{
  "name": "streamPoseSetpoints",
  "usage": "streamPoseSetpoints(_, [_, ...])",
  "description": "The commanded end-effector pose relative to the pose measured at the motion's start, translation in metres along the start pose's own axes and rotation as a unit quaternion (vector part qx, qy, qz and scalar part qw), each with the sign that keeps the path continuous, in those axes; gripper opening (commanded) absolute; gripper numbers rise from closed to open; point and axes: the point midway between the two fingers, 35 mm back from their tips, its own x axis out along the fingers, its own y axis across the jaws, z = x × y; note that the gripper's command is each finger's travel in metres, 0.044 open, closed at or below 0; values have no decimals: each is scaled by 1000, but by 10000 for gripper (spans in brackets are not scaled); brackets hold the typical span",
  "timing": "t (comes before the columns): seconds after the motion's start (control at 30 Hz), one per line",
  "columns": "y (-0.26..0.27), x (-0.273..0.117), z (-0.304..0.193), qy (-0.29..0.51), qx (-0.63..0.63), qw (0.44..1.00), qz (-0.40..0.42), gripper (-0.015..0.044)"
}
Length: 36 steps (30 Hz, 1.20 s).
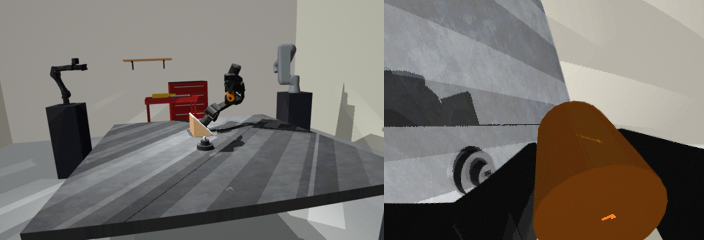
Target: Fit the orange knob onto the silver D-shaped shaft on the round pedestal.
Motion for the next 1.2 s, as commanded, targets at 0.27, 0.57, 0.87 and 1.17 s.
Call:
streamPoseSetpoints(0.27, [-1, 0, 0, -1, -4, 1000, -1, 0])
streamPoseSetpoints(0.57, [3, 2, 1, 0, -4, 1000, 4, 0])
streamPoseSetpoints(0.87, [13, 13, 1, 1, -5, 996, 85, 0])
streamPoseSetpoints(1.17, [24, 23, 0, 3, -5, 985, 173, 0])
